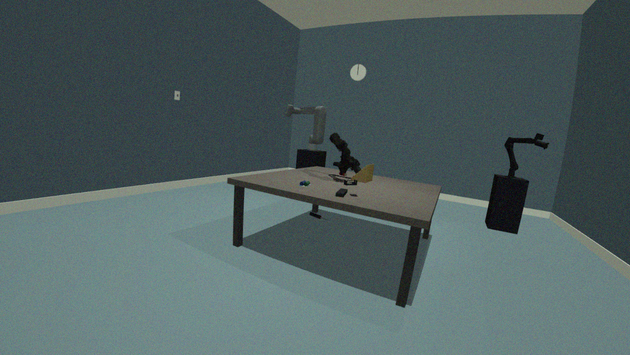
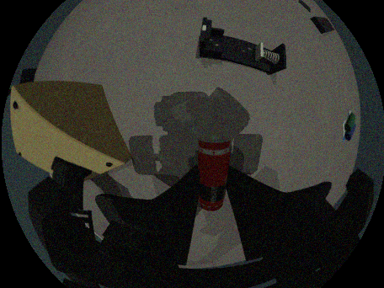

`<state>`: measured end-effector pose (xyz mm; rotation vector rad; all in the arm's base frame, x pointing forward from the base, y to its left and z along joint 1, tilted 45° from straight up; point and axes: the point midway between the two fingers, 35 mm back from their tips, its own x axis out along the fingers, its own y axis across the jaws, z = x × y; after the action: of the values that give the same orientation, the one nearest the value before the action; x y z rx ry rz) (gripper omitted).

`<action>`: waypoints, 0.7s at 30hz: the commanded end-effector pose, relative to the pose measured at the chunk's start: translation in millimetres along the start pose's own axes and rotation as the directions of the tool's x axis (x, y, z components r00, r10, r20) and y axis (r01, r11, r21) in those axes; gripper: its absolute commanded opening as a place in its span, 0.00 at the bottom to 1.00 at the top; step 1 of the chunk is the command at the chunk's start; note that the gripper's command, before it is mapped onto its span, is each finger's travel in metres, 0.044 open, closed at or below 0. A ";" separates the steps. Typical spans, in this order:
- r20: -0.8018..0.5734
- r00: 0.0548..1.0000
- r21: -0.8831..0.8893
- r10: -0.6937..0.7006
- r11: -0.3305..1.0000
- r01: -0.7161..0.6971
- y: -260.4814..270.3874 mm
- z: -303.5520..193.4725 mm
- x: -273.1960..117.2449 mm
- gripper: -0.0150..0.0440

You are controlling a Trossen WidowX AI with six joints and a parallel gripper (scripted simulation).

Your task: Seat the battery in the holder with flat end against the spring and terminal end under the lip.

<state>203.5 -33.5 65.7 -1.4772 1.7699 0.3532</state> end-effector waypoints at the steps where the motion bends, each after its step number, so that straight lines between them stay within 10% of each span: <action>1: 0.001 1.000 -0.034 0.004 0.999 -0.004 -0.7 2.3 -5.9 0.39; 21: 0.012 1.000 -0.906 0.004 0.423 0.009 -37.3 100.9 -30.0 0.39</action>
<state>268.1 29.5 40.9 -2.0794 1.6484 1.3232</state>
